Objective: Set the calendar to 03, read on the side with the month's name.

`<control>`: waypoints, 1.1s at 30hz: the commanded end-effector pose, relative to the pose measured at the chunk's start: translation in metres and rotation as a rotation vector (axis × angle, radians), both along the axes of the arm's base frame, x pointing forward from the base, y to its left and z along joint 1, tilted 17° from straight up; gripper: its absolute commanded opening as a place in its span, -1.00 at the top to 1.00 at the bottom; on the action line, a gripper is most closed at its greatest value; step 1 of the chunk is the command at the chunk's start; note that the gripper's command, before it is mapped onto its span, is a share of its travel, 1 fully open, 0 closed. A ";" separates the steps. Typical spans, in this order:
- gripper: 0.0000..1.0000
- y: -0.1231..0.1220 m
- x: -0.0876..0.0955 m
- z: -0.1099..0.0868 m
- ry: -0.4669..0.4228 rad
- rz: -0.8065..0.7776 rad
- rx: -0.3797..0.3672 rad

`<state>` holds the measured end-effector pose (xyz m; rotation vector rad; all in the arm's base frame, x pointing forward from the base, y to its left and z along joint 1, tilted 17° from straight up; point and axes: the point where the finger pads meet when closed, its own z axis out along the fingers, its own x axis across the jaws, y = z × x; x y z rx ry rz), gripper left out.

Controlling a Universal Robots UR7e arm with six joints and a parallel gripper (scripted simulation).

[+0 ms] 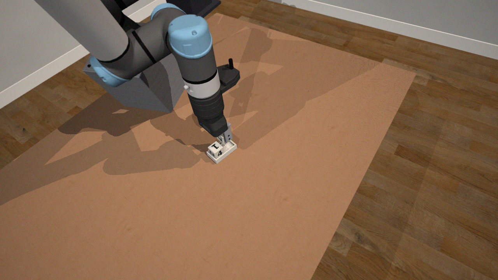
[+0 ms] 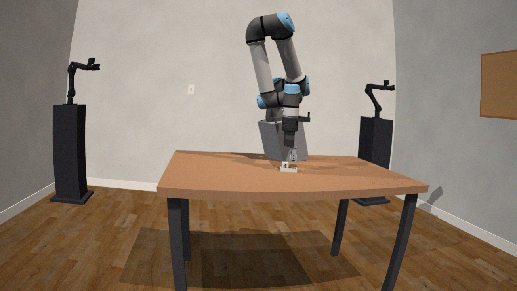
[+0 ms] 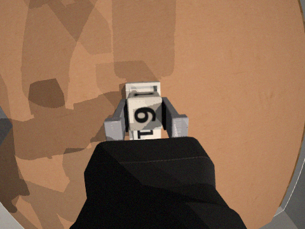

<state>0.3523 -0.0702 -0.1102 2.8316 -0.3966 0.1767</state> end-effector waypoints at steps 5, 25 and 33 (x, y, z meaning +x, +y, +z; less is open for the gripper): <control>-0.20 -0.001 0.002 0.000 -0.003 0.000 -0.001; -0.20 -0.005 0.003 -0.012 -0.004 -0.001 -0.001; -0.20 -0.006 0.004 -0.017 -0.004 0.000 -0.001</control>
